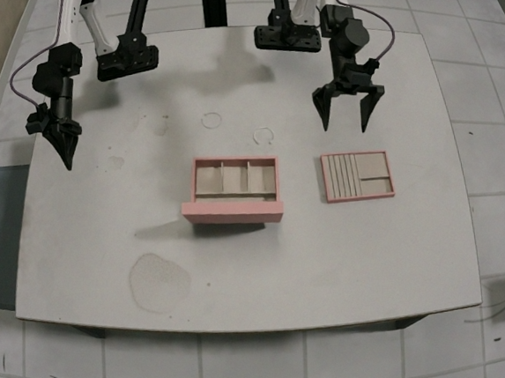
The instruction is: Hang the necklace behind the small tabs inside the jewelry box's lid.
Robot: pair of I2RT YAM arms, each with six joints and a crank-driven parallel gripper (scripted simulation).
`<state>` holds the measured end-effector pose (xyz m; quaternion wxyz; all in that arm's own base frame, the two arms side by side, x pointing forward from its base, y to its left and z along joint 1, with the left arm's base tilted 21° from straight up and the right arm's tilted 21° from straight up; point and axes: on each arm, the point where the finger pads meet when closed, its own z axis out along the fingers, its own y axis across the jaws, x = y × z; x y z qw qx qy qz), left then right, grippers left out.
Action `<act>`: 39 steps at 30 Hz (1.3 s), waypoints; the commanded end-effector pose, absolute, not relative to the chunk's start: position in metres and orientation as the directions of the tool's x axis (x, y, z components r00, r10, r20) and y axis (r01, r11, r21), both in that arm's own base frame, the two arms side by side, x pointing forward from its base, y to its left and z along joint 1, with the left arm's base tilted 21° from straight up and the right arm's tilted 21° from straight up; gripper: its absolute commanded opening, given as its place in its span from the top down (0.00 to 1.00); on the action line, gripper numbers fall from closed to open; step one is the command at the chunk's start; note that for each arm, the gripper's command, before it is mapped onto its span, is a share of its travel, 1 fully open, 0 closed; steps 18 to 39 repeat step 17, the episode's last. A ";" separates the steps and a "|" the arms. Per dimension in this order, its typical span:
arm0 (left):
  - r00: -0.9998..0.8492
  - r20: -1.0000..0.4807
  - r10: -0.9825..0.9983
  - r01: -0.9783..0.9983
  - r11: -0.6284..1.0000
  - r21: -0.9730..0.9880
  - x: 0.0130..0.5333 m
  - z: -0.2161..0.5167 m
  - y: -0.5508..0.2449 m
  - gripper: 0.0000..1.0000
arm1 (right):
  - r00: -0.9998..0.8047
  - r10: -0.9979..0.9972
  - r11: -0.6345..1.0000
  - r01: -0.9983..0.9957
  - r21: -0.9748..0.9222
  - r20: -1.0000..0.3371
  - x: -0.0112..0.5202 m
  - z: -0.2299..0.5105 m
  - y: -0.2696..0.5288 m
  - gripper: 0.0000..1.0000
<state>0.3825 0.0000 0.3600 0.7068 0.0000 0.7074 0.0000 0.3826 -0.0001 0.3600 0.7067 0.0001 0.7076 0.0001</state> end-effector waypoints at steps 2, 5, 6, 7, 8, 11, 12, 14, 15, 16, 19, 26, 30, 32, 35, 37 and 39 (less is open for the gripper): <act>0.034 -0.999 -0.014 0.018 1.000 -0.014 0.378 0.381 -0.005 0.00 | 0.091 -0.013 1.000 0.002 -0.012 -0.996 0.383 0.395 0.001 1.00; 0.033 -0.999 -0.014 0.018 1.000 -0.013 0.378 0.381 -0.004 0.00 | 0.094 -0.012 1.000 0.002 -0.012 -0.996 0.382 0.395 0.001 1.00; 0.033 -0.999 -0.014 0.017 1.000 -0.013 0.379 0.381 -0.004 0.00 | 0.094 -0.012 1.000 0.002 -0.012 -0.995 0.382 0.396 0.001 1.00; 0.032 -0.999 -0.014 0.017 1.000 -0.013 0.379 0.380 -0.004 0.00 | 0.095 -0.012 1.000 0.002 -0.012 -0.995 0.382 0.396 0.001 1.00; 0.032 -0.999 -0.014 0.017 1.000 -0.013 0.379 0.380 -0.004 0.00 | 0.095 -0.013 1.000 0.003 -0.012 -0.995 0.382 0.396 0.001 1.00; 0.032 -0.999 -0.014 0.017 1.000 -0.013 0.379 0.380 -0.004 0.00 | 0.095 -0.013 1.000 0.003 -0.012 -0.995 0.382 0.396 0.001 1.00; 0.032 -0.999 -0.014 0.017 1.000 -0.013 0.379 0.380 -0.004 0.00 | 0.095 -0.013 1.000 0.003 -0.012 -0.995 0.382 0.396 0.001 1.00; 0.032 -0.999 -0.014 0.017 1.000 -0.013 0.379 0.380 -0.004 0.00 | 0.095 -0.013 1.000 0.003 -0.012 -0.995 0.382 0.396 0.001 1.00; 0.032 -0.999 -0.014 0.017 1.000 -0.013 0.379 0.380 -0.004 0.00 | 0.095 -0.013 1.000 0.003 -0.012 -0.995 0.382 0.396 0.001 1.00; 0.032 -0.999 -0.014 0.017 1.000 -0.013 0.379 0.380 -0.004 0.00 | 0.095 -0.013 1.000 0.003 -0.012 -0.995 0.382 0.396 0.001 1.00; 0.032 -0.999 -0.014 0.017 1.000 -0.013 0.379 0.380 -0.004 0.00 | 0.095 -0.013 1.000 0.003 -0.012 -0.995 0.382 0.396 0.001 1.00; 0.032 -0.999 -0.014 0.017 1.000 -0.013 0.379 0.380 -0.004 0.00 | 0.095 -0.013 1.000 0.003 -0.012 -0.995 0.382 0.396 0.001 1.00; 0.032 -0.999 -0.014 0.017 1.000 -0.013 0.379 0.380 -0.004 0.00 | 0.095 -0.013 1.000 0.003 -0.012 -0.995 0.382 0.396 0.001 1.00; 0.032 -0.999 -0.014 0.017 1.000 -0.013 0.379 0.380 -0.004 0.00 | 0.095 -0.013 1.000 0.003 -0.012 -0.995 0.382 0.396 0.001 1.00; 0.032 -0.999 -0.014 0.017 1.000 -0.013 0.379 0.380 -0.004 0.00 | 0.095 -0.013 1.000 0.003 -0.012 -0.995 0.382 0.396 0.001 1.00; 0.032 -0.999 -0.014 0.017 1.000 -0.013 0.379 0.380 -0.004 0.00 | 0.095 -0.013 1.000 0.003 -0.012 -0.995 0.382 0.396 0.001 1.00; 0.032 -0.999 -0.014 0.017 1.000 -0.013 0.379 0.380 -0.004 0.00 | 0.095 -0.013 1.000 0.003 -0.012 -0.995 0.382 0.396 0.001 1.00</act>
